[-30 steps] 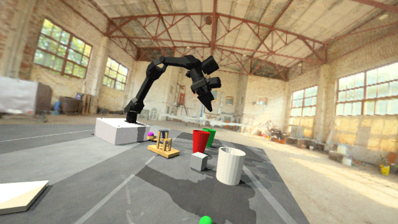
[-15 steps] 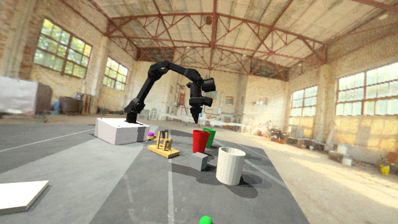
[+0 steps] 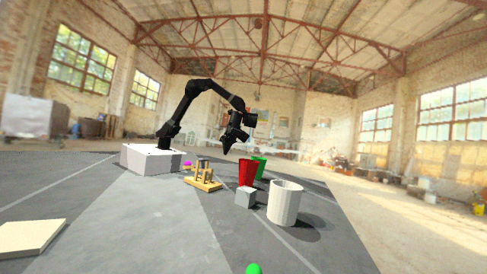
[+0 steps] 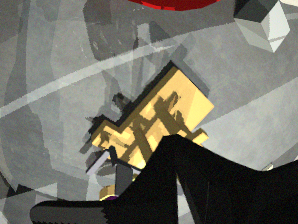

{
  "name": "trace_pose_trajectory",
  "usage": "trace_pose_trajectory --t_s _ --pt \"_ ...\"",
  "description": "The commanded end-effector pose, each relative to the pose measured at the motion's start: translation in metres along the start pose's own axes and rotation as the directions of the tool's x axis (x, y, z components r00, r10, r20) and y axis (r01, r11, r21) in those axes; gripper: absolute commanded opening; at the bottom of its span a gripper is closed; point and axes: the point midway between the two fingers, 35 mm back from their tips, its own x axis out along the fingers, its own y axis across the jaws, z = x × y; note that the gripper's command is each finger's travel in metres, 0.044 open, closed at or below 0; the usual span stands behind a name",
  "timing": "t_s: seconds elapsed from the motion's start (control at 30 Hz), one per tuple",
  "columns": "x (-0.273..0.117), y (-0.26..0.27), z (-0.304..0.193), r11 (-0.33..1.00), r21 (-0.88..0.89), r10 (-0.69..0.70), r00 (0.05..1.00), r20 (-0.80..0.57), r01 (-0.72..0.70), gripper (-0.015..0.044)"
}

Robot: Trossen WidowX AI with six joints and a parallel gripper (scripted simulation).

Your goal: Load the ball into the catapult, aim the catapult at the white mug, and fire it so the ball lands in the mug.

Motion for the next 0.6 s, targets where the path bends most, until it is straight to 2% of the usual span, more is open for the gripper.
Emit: trace_pose_trajectory --t_s 0.0,0.57 --pt "0.004 0.02 -0.015 0.993 -0.114 -0.017 0.996 -0.082 0.008 0.0" --pt "0.009 0.078 -0.078 0.84 -0.542 -0.179 0.925 -0.335 -0.033 0.0"
